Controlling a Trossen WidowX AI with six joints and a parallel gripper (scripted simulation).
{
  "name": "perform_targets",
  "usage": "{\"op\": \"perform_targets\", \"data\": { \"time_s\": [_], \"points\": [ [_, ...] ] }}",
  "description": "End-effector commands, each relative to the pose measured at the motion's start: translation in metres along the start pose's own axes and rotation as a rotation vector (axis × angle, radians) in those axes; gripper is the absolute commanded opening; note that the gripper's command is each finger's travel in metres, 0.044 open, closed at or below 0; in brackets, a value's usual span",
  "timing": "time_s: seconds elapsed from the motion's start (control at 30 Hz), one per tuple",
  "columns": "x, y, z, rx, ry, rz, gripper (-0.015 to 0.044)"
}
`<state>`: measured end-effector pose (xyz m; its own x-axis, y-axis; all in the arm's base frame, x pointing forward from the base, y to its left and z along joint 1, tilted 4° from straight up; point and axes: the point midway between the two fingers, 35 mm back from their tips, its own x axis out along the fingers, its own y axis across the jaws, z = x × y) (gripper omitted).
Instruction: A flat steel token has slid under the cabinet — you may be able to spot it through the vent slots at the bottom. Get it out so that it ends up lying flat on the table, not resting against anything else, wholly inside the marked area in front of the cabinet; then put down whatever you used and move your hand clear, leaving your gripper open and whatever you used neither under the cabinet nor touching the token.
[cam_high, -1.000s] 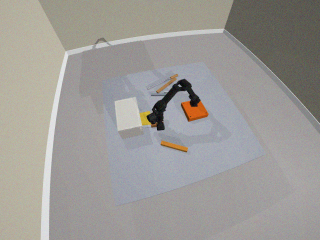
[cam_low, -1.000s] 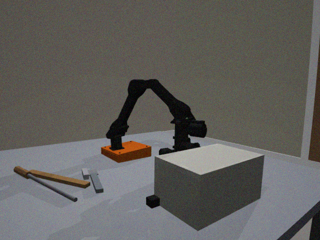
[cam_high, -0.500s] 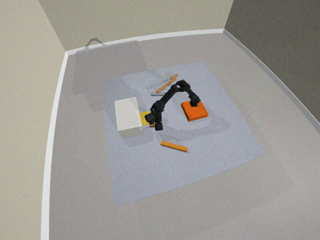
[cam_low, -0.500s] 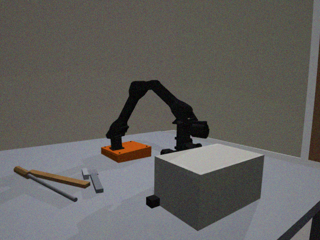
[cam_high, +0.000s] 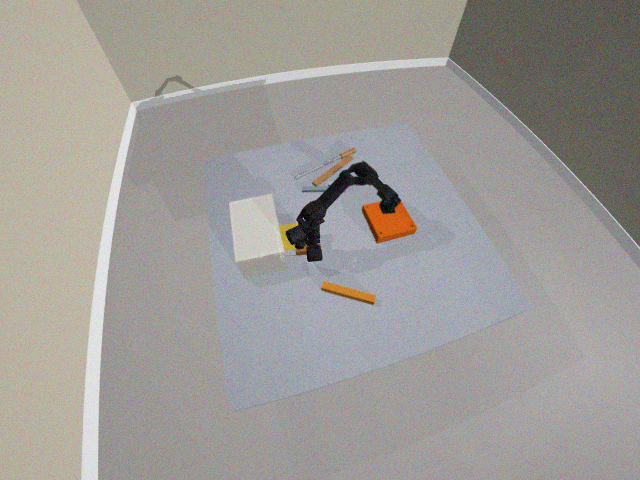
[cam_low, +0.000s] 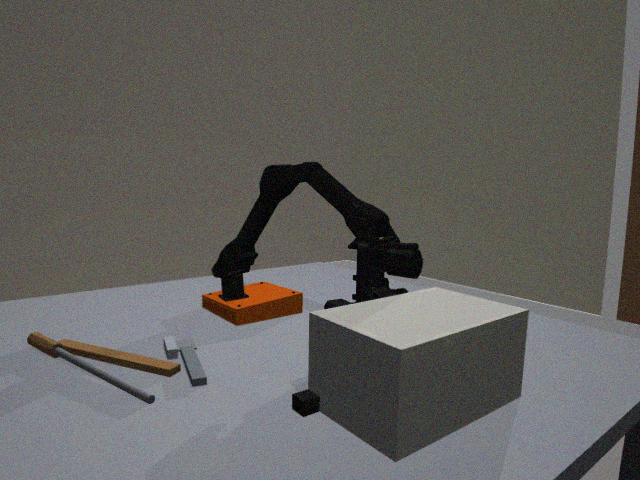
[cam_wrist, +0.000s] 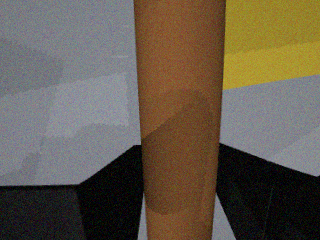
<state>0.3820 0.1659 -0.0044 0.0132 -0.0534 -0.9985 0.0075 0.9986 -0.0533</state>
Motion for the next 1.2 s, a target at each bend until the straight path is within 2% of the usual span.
{"op": "perform_targets", "data": {
  "time_s": [0.0, 1.17],
  "points": [
    [0.0, 0.0, 0.006, -0.001, -0.001, 0.003, 0.0],
    [0.0, -0.033, 0.01, -0.001, -0.001, 0.0, 0.0]
  ]
}}
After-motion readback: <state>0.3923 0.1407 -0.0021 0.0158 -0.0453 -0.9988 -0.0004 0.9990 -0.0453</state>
